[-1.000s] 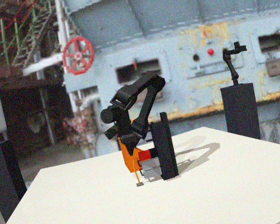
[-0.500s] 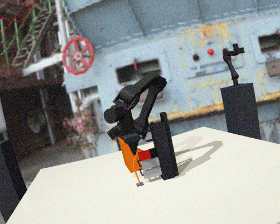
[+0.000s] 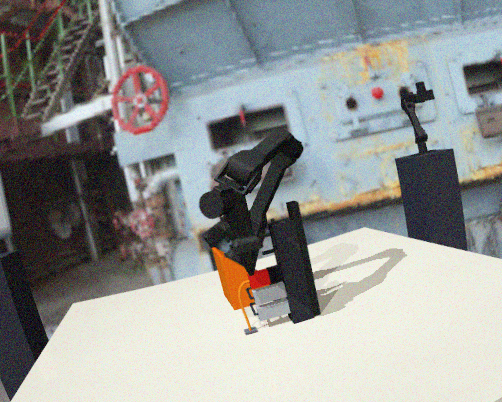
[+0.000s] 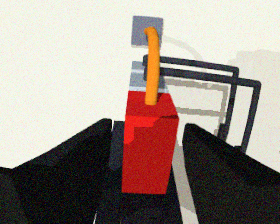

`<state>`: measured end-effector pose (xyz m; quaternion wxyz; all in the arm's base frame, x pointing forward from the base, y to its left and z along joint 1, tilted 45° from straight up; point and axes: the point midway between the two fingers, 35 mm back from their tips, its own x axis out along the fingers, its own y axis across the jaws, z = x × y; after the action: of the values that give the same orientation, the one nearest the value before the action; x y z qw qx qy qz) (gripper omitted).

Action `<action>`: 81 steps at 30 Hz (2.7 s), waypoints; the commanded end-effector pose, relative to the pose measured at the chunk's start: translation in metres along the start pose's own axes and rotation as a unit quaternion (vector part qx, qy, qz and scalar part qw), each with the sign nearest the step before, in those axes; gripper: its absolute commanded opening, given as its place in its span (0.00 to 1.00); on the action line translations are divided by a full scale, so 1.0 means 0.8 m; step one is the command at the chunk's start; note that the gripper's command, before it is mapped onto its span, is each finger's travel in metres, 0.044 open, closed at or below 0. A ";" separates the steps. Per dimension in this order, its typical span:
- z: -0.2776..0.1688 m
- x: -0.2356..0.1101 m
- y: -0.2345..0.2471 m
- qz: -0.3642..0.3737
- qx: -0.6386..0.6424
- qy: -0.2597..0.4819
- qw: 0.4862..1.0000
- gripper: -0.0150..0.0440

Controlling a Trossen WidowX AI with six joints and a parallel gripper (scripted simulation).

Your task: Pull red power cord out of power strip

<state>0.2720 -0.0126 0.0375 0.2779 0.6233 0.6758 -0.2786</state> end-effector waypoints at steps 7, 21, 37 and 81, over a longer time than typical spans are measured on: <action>-0.008 0.004 -0.002 -0.001 0.003 0.003 1.000 0.53; -0.007 0.013 -0.001 -0.001 0.001 0.001 1.000 0.34; 0.005 0.012 0.000 -0.001 0.001 0.000 1.000 0.25; 0.060 0.009 -0.003 -0.001 0.002 0.002 1.000 0.79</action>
<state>0.2701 -0.0428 -0.0009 0.2758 0.6221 0.6774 -0.2793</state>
